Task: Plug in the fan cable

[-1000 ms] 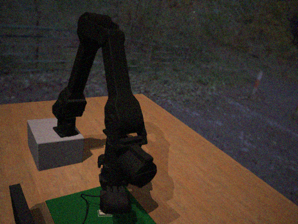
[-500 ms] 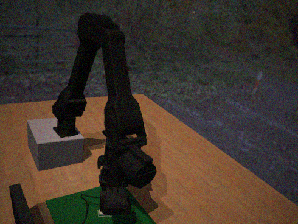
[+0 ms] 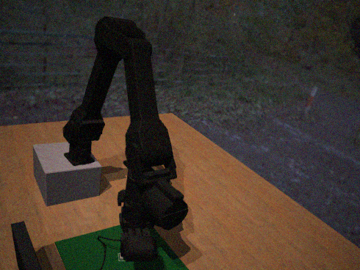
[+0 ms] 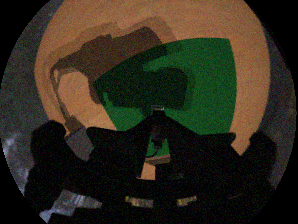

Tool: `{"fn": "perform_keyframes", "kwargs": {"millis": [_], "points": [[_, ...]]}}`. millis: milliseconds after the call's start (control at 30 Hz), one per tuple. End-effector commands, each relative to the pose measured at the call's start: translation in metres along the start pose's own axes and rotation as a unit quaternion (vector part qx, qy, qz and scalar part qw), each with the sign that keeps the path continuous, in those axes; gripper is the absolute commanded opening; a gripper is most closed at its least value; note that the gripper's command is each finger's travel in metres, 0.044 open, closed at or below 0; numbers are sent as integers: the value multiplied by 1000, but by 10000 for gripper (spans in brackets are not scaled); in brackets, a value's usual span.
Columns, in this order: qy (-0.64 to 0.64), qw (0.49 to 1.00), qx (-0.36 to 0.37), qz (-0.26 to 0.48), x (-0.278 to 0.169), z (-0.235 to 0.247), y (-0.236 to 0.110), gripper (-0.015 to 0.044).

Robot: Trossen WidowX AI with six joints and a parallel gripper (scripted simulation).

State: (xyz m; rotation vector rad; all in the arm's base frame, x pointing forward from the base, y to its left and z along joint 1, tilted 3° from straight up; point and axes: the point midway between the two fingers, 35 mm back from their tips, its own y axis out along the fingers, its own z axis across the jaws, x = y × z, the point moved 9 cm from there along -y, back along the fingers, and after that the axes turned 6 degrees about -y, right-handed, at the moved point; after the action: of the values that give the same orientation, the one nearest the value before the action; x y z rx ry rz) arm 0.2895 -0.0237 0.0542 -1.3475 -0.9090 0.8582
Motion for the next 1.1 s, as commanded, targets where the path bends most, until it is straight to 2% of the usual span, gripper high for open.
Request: {"fn": "perform_keyframes", "kwargs": {"millis": [0,367,700,800,933,1067], "points": [[3,1000,0,3,0,0,3,0],[3,1000,0,3,0,0,11,0],[0,1000,0,1,0,0,7,260],[0,1000,0,1,0,0,4,260],[3,1000,0,2,1,0,-44,260],[3,1000,0,3,1,0,-48,260]]}}
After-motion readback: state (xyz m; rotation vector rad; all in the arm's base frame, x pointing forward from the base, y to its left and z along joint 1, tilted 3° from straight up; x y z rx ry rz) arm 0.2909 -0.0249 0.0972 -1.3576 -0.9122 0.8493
